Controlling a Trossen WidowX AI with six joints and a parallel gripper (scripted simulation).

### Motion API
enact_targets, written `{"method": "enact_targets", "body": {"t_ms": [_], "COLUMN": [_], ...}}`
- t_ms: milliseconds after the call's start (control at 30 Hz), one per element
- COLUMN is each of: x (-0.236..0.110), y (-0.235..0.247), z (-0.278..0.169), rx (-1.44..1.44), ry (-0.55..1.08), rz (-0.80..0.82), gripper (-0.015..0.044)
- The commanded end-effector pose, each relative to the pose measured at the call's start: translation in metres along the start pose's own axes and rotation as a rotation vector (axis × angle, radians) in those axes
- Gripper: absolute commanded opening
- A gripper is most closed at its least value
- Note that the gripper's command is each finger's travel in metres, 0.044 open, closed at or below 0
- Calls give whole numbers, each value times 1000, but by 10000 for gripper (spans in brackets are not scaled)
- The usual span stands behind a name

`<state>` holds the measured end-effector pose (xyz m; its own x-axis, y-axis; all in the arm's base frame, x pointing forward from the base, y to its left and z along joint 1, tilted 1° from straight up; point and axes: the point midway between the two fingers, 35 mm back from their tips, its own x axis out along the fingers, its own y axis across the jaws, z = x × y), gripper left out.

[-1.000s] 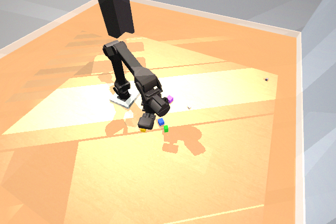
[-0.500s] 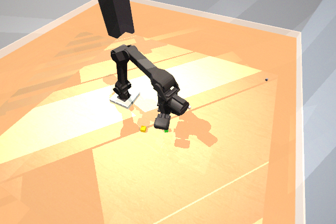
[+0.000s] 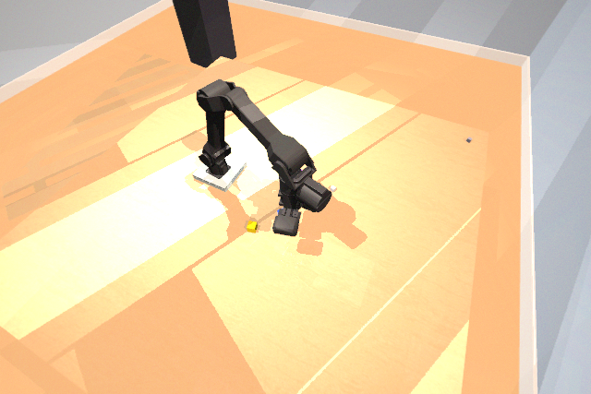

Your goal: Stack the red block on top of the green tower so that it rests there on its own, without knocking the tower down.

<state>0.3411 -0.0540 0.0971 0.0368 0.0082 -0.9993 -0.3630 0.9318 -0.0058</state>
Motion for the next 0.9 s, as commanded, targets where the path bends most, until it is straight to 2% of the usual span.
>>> {"method": "enact_targets", "body": {"t_ms": [0,167,867], "x": [11,30,31], "y": [1,1,1], "z": [-1,-1,-1], "rx": [5,5,5], "ry": [7,7,7], "rz": [4,4,4], "gripper": [0,0,0]}}
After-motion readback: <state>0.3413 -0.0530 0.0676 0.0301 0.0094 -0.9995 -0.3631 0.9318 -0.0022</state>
